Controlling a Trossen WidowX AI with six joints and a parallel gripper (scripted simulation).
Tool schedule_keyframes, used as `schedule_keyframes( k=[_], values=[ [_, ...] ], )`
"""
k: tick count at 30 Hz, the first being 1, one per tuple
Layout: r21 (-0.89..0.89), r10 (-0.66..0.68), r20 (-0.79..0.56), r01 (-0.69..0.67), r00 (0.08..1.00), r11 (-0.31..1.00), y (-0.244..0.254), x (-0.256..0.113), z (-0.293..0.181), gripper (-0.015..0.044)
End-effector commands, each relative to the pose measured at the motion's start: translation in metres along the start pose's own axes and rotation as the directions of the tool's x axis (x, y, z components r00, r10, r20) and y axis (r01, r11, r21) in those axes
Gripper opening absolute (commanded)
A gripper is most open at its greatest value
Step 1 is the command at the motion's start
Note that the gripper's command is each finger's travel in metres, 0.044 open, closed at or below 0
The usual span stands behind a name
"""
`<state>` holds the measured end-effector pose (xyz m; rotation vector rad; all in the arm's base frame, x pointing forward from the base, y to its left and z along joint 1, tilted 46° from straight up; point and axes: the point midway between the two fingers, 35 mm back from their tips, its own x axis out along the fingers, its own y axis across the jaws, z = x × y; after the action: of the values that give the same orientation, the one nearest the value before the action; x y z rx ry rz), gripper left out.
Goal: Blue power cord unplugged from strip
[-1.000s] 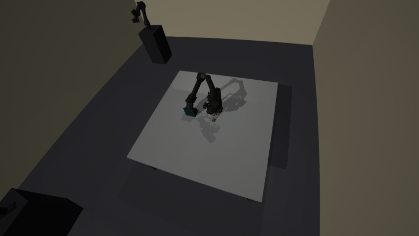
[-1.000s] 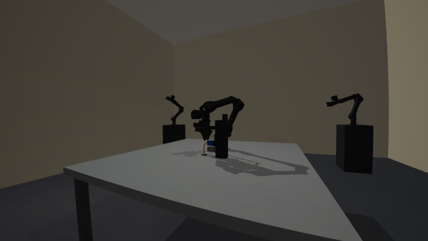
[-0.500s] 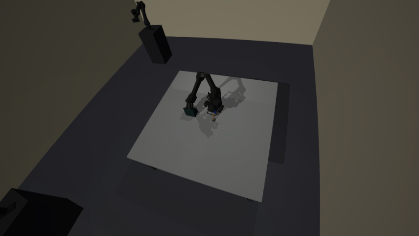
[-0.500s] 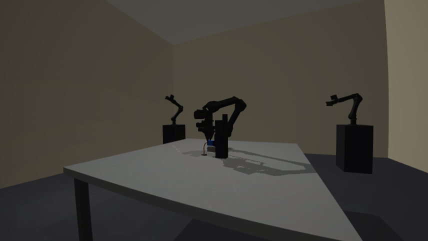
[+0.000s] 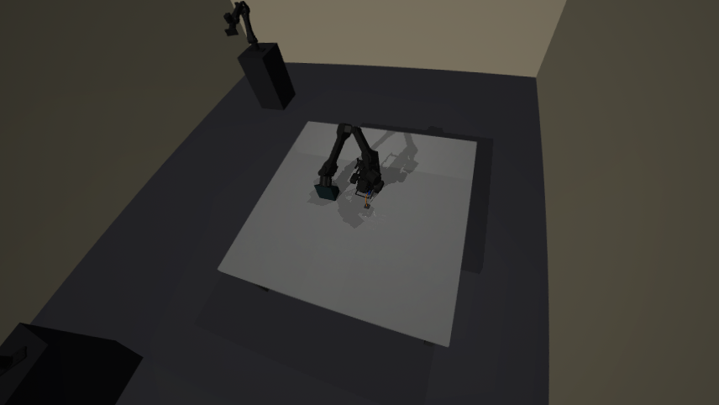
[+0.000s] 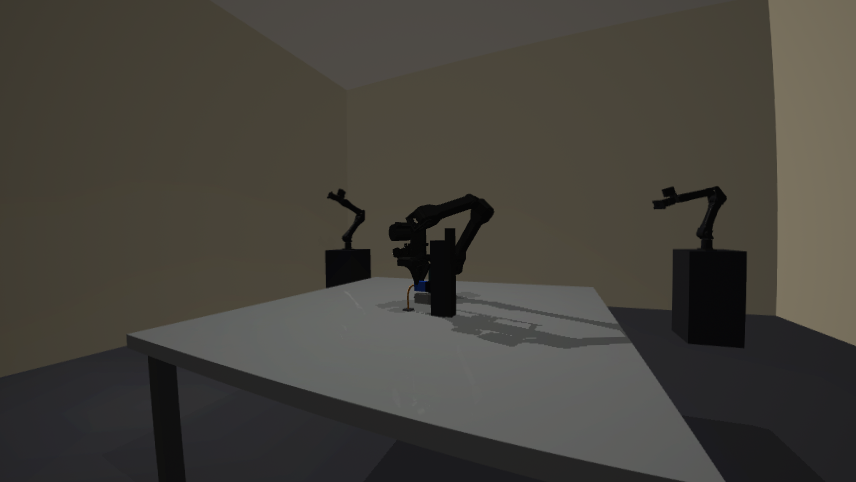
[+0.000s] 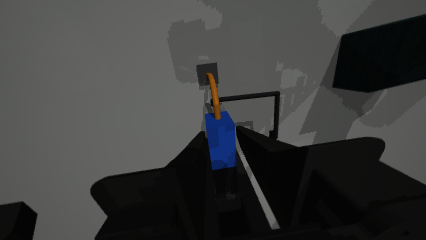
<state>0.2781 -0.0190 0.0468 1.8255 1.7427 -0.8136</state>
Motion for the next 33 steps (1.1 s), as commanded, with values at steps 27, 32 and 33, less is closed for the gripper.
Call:
schedule_keyframes(
  k=[27,32,33],
  values=[
    [0.002,0.003,0.003,-0.003,1.0,1.0,0.002,-0.001,0.024,0.0],
    [0.003,0.004,0.004,-0.004,1.0,1.0,0.002,-0.002,0.032,0.0],
    [0.003,0.004,0.004,-0.004,1.0,1.0,0.002,-0.002,0.034,0.0]
  ],
)
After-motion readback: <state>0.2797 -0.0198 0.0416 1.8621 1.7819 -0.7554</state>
